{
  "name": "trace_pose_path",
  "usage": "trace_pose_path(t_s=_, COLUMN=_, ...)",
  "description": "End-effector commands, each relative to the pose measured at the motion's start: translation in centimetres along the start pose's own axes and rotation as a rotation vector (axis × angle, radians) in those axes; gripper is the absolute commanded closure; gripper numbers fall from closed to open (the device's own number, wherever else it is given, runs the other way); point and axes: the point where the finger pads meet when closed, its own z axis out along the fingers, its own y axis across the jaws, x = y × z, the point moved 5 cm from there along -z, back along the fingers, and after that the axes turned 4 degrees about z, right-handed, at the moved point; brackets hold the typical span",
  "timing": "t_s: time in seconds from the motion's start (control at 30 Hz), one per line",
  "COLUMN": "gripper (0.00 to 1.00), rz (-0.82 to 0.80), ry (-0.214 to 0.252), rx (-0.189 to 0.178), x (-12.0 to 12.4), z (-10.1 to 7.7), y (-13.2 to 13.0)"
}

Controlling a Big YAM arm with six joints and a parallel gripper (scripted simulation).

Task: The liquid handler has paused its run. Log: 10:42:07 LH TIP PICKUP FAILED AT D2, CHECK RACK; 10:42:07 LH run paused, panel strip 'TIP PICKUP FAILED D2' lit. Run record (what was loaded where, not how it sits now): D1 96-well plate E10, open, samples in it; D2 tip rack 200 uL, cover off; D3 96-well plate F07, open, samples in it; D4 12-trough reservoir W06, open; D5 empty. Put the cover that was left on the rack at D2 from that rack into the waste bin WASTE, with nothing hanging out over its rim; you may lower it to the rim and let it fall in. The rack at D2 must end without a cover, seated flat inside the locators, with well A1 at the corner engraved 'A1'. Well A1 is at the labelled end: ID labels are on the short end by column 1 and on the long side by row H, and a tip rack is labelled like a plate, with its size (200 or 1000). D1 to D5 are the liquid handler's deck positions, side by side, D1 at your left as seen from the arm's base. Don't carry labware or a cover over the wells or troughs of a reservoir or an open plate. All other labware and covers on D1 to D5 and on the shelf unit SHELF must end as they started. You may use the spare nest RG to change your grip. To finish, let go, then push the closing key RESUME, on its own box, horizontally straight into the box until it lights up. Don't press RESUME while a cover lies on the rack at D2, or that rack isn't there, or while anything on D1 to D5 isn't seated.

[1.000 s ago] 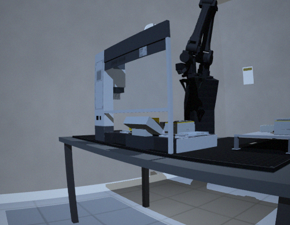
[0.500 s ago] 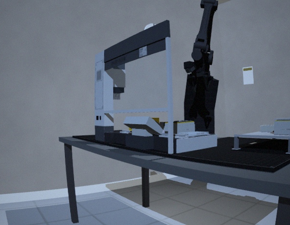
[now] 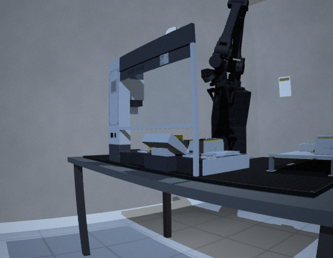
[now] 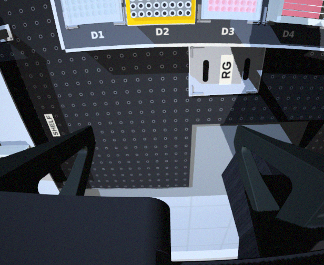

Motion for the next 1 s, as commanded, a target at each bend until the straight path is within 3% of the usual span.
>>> trace_pose_path(t_s=0.0, gripper=0.00, rz=-0.021, ry=-0.013, rx=-0.004, x=-2.8, z=-0.2, y=0.6)
trace_pose_path(t_s=0.2, gripper=0.00, rz=-0.021, ry=-0.014, rx=-0.004, x=-5.8, z=-0.3, y=0.8)
trace_pose_path(t_s=0.3, gripper=0.00, rz=-0.028, ry=-0.012, rx=-0.004, x=-6.2, z=-0.2, y=1.1)
trace_pose_path(t_s=0.67, gripper=0.00, rz=-0.021, ry=-0.017, rx=-0.005, x=-12.0, z=-0.4, y=1.4)
trace_pose_path(t_s=0.83, gripper=0.00, rz=-0.047, ry=-0.009, rx=-0.006, x=-11.5, z=-0.1, y=2.4)
trace_pose_path(t_s=0.87, gripper=0.00, rz=-0.044, ry=-0.009, rx=-0.006, x=-10.4, z=-0.8, y=1.8)
trace_pose_path(t_s=0.97, gripper=0.00, rz=-0.029, ry=0.005, rx=0.006, x=-10.4, z=-0.1, y=1.1)
